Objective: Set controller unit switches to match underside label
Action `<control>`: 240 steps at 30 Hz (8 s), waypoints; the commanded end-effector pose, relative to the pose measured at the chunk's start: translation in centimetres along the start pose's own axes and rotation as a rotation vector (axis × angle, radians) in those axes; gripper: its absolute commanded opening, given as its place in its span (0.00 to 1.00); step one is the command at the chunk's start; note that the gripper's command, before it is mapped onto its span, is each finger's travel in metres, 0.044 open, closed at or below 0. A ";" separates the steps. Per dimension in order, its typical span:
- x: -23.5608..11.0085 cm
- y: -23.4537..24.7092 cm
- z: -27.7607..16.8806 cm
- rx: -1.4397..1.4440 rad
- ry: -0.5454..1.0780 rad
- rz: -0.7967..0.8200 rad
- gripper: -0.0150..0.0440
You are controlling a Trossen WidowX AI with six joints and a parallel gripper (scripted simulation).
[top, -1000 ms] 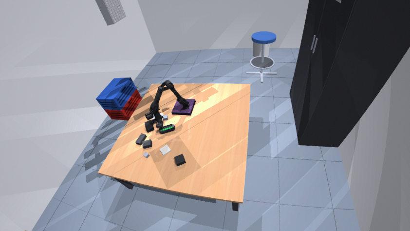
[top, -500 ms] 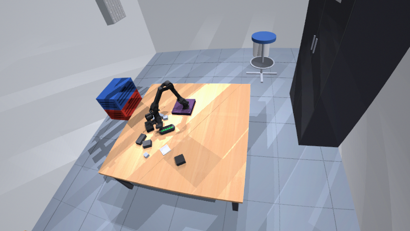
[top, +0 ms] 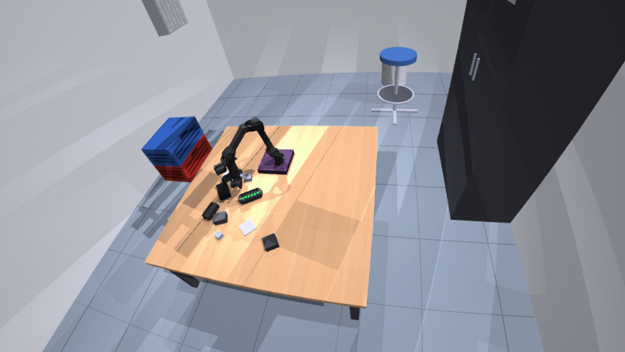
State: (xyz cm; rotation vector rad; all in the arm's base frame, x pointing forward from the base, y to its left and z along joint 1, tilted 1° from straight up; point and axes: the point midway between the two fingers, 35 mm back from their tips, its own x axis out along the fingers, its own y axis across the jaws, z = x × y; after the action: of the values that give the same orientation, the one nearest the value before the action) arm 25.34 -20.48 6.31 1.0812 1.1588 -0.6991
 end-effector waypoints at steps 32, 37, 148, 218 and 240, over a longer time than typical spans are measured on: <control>3.0 11.7 -10.6 -0.107 0.003 -0.570 0.25; 2.9 11.7 -10.5 -0.107 0.006 -0.559 0.25; 0.4 5.4 -7.8 -0.105 0.016 -0.281 0.25; -0.9 6.2 -3.8 -0.105 0.013 -0.281 0.25; 2.4 5.2 -3.8 -0.105 0.013 -0.281 0.25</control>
State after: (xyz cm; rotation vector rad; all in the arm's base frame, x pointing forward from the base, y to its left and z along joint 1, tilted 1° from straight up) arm 29.38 -14.95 6.41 0.8447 1.3452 -0.8415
